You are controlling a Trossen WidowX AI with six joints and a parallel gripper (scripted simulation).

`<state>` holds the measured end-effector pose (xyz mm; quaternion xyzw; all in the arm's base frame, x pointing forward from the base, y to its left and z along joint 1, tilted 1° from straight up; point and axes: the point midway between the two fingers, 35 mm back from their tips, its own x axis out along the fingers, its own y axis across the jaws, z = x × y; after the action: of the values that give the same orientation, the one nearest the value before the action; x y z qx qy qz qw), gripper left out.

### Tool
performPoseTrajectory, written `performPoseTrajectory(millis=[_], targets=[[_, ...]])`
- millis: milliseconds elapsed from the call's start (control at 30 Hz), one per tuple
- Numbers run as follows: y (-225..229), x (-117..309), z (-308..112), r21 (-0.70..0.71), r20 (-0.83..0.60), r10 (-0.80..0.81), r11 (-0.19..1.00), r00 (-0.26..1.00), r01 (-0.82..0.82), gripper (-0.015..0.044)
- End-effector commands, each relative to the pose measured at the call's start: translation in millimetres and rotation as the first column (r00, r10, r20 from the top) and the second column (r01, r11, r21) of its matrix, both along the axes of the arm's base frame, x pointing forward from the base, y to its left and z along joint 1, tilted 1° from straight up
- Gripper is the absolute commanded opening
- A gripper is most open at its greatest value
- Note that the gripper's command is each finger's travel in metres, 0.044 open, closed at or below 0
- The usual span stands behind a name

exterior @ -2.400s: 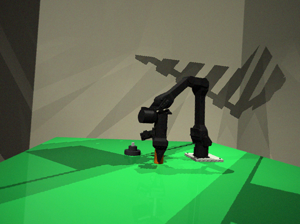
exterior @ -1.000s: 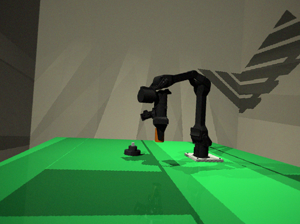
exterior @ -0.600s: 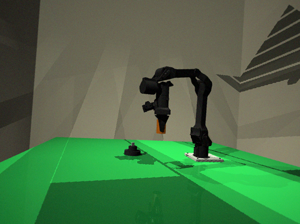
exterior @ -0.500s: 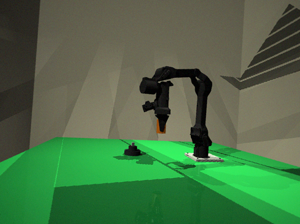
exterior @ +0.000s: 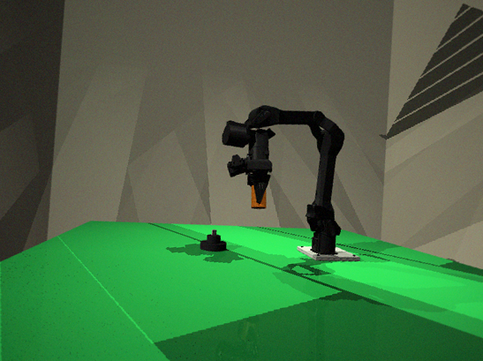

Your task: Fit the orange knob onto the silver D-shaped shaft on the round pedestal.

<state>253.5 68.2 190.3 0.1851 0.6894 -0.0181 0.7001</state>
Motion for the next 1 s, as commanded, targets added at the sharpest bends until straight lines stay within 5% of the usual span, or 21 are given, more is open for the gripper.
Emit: performPoseTrajectory(millis=[0,967], targets=[[-1.7,2.4,16.7,0.098,0.059,0.001,0.995,0.998,-0.007,0.0000],[-13.2,11.0,75.6,0.623,0.213,-0.074,0.778,0.974,-0.077,0.0000]])
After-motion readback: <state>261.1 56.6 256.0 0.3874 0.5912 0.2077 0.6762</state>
